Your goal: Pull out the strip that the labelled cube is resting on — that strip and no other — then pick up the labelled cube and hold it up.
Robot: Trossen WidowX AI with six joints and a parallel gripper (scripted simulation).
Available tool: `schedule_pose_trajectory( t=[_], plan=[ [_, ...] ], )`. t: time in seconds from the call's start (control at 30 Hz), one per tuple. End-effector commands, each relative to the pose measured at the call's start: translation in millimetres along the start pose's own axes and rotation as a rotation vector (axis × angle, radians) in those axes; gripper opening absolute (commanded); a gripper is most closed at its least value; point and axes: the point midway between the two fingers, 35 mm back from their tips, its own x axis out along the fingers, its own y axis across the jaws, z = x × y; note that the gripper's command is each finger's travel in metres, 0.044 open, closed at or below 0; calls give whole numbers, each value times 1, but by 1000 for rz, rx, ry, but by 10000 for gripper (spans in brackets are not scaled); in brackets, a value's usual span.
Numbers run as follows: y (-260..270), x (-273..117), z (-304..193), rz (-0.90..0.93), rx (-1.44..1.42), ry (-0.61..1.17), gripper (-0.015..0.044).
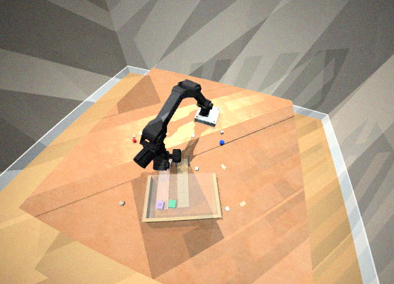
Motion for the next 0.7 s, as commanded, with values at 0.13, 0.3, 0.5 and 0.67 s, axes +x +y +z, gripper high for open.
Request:
schedule_pose_trajectory(
  t=[0.13,0.3,0.5,0.67],
  plan=[
    [1,16,-2,4,-5,3,0],
    [2,24,-3,4,-5,3,0],
    [3,33,-4,4,-5,3,0],
    [3,34,-4,4,-5,3,0]
  ],
)
